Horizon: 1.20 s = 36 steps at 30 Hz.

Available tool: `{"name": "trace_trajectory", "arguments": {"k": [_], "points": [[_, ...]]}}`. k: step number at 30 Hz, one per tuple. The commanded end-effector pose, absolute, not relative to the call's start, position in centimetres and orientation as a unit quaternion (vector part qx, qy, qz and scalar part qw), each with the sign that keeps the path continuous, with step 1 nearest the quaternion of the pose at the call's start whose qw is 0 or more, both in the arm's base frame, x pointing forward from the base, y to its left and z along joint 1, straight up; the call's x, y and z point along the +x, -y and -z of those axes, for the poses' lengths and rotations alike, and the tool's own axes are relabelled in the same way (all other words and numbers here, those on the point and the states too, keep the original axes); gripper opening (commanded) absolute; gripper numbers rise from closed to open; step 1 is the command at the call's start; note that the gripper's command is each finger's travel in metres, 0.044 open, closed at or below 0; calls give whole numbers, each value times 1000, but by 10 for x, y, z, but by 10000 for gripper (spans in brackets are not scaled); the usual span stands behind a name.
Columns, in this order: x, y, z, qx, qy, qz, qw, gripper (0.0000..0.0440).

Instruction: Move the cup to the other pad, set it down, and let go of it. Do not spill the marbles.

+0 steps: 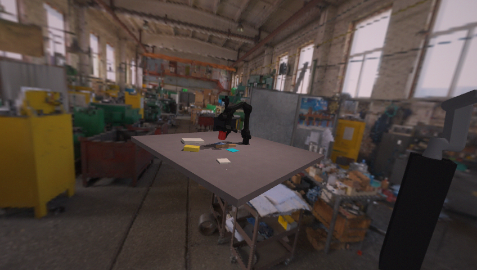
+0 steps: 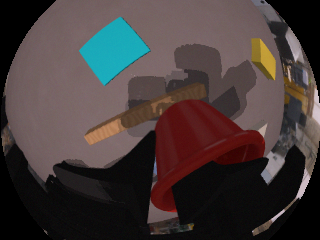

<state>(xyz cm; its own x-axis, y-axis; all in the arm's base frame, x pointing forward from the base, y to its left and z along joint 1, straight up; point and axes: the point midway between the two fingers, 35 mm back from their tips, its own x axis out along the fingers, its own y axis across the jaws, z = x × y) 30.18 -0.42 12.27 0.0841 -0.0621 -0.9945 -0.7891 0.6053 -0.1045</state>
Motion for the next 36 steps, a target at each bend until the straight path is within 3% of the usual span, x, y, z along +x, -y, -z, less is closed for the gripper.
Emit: {"name": "trace_trajectory", "arguments": {"k": [1,36], "points": [[305,-9,-122,-350,-608,-285,654,1],[296,-119,-81,-375,-579,-318,650,0]]}}
